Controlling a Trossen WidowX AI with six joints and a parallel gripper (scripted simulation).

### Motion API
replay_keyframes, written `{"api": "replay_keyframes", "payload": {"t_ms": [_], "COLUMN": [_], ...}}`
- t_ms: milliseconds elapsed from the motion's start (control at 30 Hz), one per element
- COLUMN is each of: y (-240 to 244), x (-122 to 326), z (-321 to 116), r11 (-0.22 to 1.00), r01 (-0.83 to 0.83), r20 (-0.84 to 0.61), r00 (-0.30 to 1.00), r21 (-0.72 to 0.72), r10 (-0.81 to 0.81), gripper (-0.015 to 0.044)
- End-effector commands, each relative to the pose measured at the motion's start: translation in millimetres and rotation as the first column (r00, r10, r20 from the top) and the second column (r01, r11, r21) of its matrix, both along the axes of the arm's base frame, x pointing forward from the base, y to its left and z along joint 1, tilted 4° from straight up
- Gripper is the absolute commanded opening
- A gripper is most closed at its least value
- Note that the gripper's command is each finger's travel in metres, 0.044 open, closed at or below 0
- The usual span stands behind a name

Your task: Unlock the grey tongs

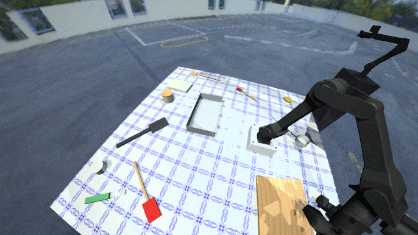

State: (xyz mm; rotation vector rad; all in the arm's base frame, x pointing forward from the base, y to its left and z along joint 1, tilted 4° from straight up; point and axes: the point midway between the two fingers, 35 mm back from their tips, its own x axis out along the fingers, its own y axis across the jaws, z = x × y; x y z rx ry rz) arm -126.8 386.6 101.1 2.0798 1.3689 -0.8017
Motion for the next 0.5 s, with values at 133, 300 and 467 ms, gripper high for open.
{"api": "replay_keyframes", "payload": {"t_ms": [133,300,467], "y": [5,6,4], "x": [2,5,8], "z": [-8,-14,-19], "r11": [0.99,0.972,0.944], "r01": [0.006,0.008,0.01], "r20": [-0.063,-0.104,-0.146], "r00": [0.998,0.994,0.987], "r21": [-0.138,-0.236,-0.33], "r10": [-0.014,-0.033,-0.061], "gripper": [-0.015,-0.015,-0.015]}}
